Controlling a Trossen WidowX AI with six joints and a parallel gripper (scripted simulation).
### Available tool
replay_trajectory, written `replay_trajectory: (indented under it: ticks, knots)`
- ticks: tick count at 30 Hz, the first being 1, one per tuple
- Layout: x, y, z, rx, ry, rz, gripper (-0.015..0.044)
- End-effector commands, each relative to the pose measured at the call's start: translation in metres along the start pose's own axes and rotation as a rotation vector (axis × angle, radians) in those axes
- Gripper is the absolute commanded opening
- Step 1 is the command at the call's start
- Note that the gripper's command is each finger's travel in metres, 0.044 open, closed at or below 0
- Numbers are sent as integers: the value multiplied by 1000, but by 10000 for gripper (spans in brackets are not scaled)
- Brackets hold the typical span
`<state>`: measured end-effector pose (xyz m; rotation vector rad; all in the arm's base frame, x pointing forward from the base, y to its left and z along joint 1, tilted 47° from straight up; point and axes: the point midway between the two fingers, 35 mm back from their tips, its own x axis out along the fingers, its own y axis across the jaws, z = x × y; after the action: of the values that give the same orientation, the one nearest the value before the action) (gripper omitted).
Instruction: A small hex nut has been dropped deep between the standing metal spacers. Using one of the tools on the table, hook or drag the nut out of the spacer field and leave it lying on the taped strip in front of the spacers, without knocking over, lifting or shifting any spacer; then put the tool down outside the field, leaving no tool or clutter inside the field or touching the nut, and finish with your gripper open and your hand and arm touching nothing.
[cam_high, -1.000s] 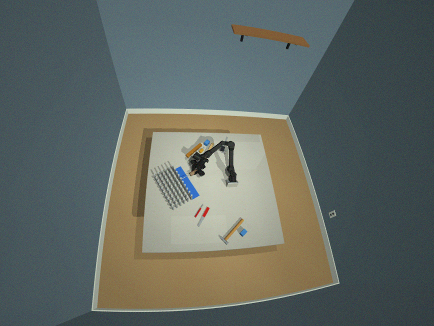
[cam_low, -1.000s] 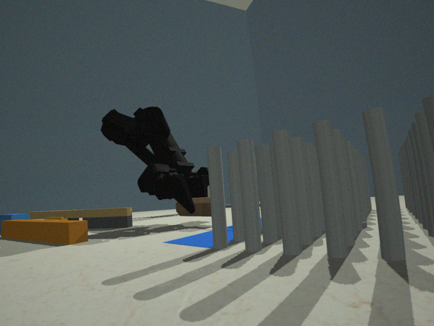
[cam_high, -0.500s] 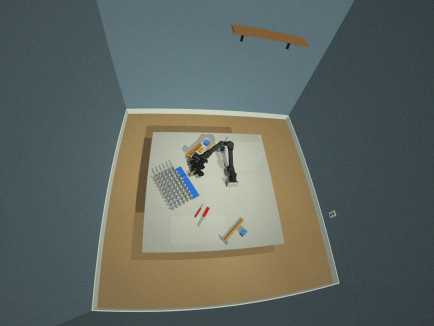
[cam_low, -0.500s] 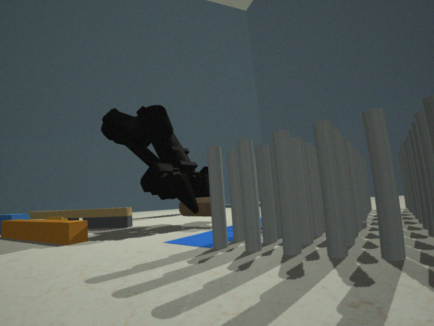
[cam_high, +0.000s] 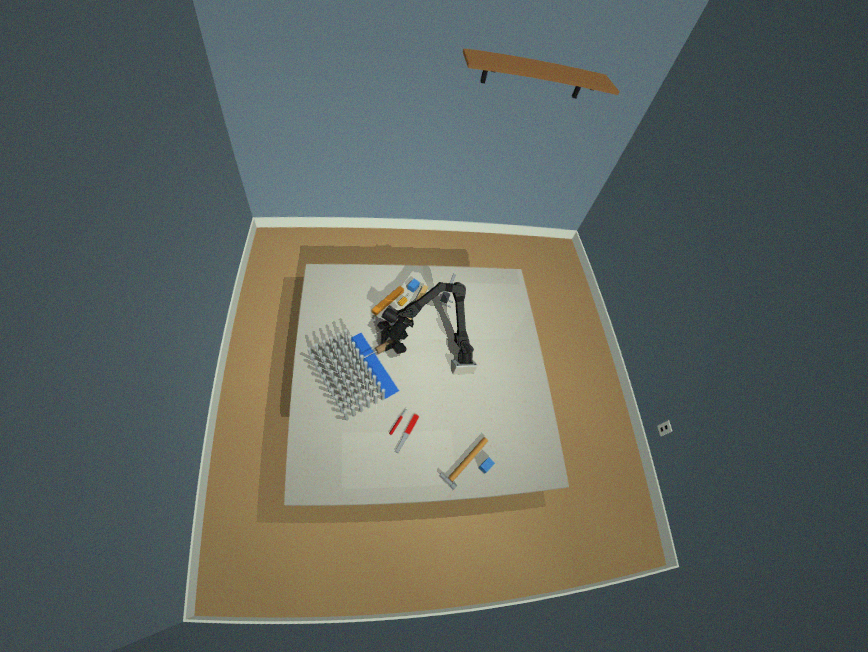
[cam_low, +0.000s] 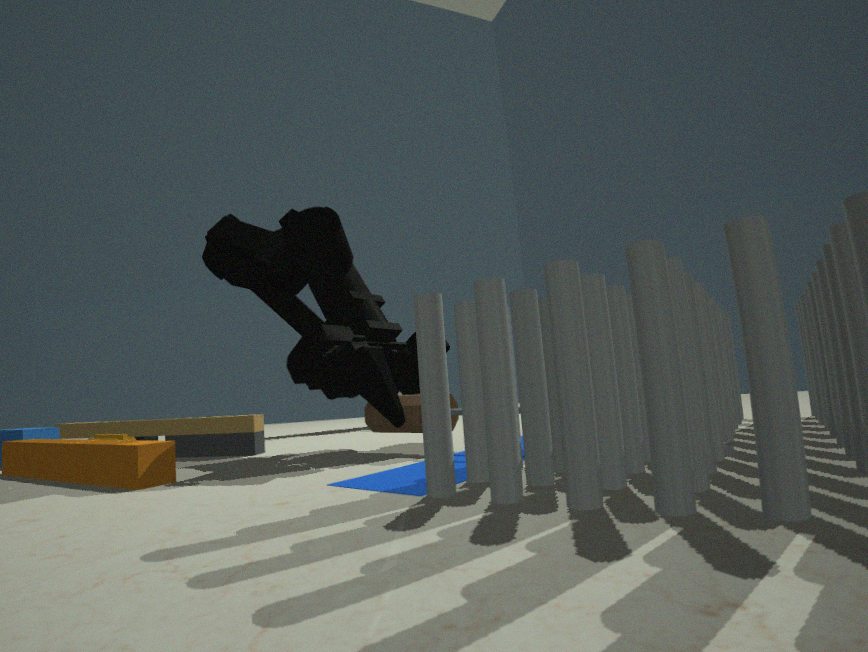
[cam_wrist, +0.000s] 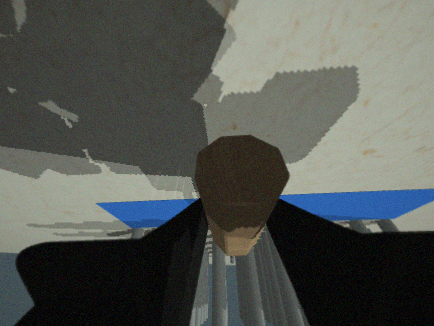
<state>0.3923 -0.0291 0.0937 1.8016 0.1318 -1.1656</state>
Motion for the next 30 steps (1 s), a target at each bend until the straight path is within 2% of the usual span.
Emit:
replay_trajectory:
  ticks: [1,30]
  knots:
    - [0,2,-6,6,9,8,0]
    - [10,2,-22,6,10,9,0]
